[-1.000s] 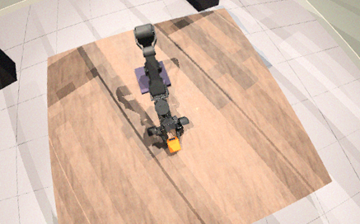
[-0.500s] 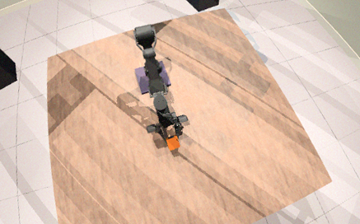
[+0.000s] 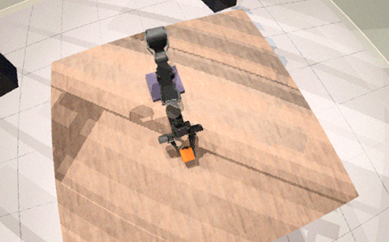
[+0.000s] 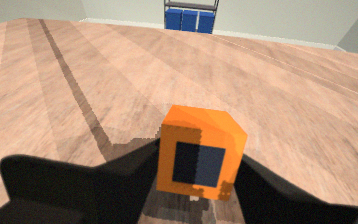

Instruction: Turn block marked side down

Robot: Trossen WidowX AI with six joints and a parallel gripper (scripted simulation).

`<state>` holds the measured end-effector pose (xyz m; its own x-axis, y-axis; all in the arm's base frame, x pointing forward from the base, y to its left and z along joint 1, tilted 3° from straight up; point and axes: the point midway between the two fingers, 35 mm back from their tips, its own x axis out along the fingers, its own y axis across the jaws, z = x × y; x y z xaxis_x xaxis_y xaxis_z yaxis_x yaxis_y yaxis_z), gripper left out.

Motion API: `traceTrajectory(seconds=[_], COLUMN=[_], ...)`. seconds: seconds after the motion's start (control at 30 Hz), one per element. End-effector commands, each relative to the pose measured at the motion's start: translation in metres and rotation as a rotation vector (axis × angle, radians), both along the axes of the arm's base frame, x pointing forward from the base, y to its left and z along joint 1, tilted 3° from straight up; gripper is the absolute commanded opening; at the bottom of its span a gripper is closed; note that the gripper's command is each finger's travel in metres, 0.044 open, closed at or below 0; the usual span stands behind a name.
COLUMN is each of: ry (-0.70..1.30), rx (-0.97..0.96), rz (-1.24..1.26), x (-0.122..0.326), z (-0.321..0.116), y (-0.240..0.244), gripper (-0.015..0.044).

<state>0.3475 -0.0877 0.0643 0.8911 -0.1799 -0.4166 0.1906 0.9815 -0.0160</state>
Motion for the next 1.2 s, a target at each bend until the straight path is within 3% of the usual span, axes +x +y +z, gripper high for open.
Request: traceTrajectory(seconds=[0.0, 0.27, 1.17], ry=[-0.006, -0.006, -0.006], rx=[0.004, 0.004, 0.004], rz=[0.004, 0.004, 0.004], x=[0.0005, 0.0005, 0.0005], z=[0.0010, 0.0010, 0.0010], y=[0.0007, 0.0007, 0.0007], gripper=[0.0236, 0.0440, 0.0440])
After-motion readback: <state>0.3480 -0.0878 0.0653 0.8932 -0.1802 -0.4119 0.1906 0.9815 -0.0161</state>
